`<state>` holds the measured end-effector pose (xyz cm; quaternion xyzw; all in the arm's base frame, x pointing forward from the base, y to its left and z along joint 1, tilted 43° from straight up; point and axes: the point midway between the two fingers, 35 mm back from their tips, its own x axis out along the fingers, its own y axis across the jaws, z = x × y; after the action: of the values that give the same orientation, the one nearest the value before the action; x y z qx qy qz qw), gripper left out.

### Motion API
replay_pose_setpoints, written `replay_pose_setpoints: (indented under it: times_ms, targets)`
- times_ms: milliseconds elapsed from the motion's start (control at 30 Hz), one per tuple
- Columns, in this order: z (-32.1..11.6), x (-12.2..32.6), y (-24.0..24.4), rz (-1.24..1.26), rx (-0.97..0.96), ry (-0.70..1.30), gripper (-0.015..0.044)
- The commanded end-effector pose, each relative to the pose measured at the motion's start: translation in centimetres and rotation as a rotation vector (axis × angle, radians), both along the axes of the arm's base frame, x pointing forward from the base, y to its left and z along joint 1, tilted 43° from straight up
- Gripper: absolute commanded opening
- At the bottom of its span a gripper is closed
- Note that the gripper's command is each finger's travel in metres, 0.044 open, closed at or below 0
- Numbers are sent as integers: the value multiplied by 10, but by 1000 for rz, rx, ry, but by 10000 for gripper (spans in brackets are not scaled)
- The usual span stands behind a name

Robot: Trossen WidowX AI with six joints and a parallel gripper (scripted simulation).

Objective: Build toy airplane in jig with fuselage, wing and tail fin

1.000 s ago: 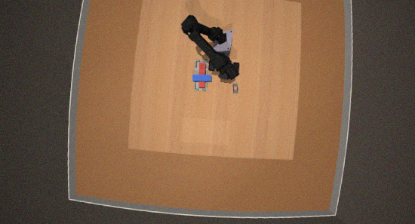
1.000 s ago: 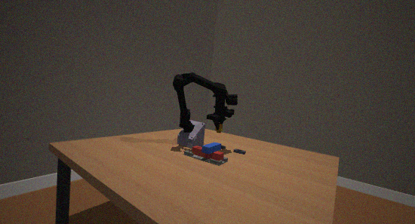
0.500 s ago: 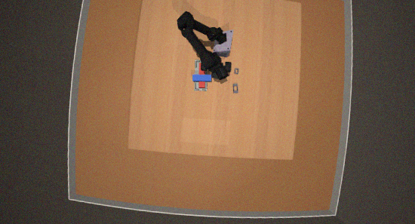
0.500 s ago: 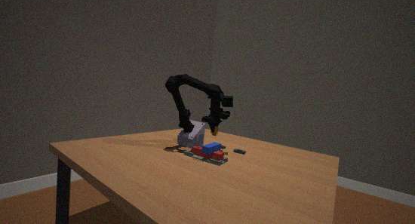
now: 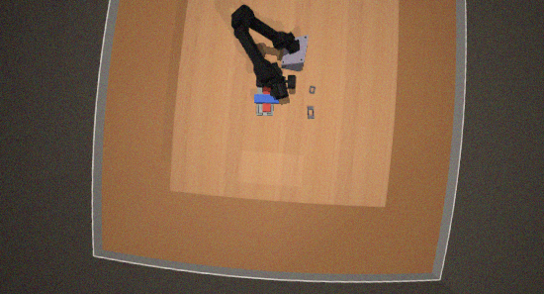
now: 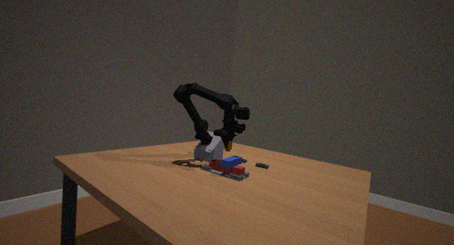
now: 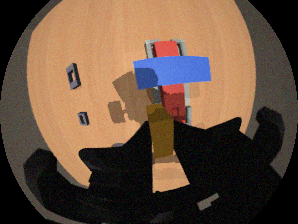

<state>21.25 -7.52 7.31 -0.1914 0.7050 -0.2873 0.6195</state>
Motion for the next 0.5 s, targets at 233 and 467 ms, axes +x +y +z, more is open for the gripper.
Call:
replay_pose_setpoints:
  times_ms: [233, 467]
  targets:
    - [14, -19, -27, 12, -25, 23, 0]
    - [22, -31, -41, 14, -39, 38, 0]
